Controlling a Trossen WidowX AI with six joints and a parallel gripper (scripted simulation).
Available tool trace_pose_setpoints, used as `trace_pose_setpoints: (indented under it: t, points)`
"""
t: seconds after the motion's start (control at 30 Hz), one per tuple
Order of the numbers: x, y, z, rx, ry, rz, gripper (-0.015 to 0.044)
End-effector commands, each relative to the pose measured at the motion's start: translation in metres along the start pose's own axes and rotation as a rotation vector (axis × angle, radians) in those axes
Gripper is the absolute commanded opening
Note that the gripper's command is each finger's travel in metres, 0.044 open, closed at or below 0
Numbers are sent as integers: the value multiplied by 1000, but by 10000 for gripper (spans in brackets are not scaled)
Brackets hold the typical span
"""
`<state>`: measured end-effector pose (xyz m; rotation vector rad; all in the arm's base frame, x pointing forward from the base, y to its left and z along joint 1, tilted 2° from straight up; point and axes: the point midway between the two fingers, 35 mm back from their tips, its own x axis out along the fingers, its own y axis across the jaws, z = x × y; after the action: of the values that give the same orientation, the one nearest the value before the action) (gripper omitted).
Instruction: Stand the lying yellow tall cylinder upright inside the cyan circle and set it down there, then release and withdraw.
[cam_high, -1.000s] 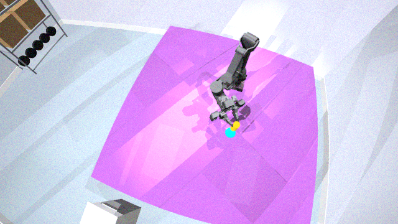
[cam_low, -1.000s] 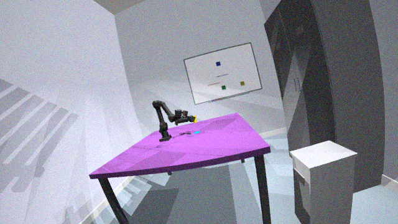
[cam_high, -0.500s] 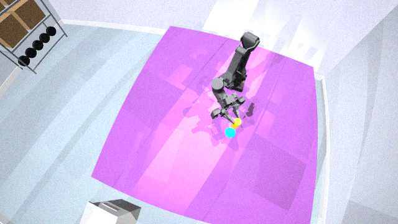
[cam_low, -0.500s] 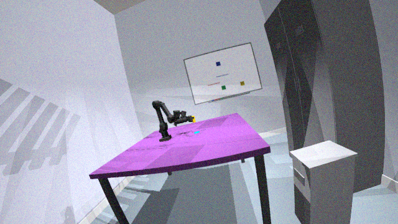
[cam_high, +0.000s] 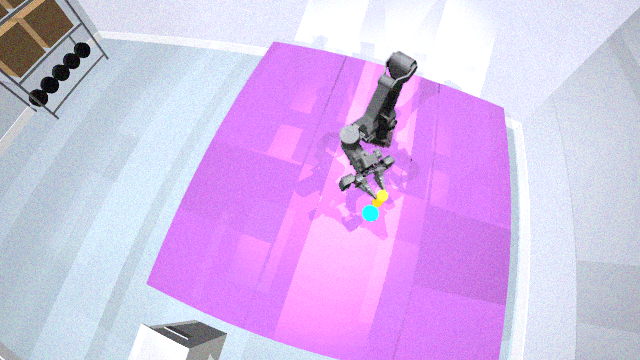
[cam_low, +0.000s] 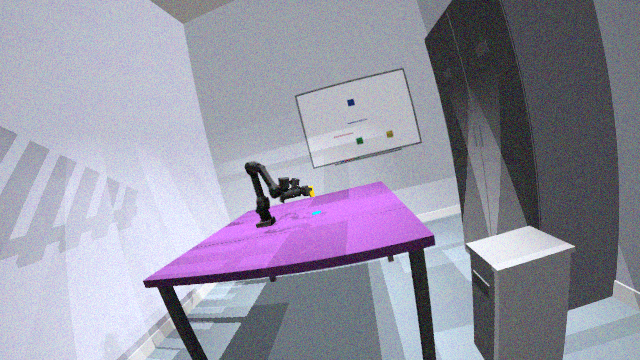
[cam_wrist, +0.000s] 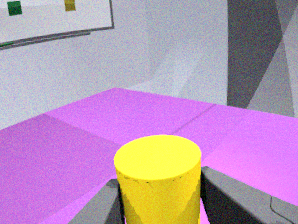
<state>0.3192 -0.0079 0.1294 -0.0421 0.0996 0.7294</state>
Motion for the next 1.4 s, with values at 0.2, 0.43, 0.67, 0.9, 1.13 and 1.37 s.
trace_pose_setpoints:
  t: [0.2,0.43,0.67,0.9,1.13,1.37]
  points:
    - [3,-3,-24,13,2,4,105]
    - [5,-4,-41,13,2,4,105]
    - [6,-3,-58,14,2,4,105]
    - [7,0,-74,14,3,4,105]
    - [7,4,-88,15,3,4,105]
    - [8,4,-100,-37,4,7,105]
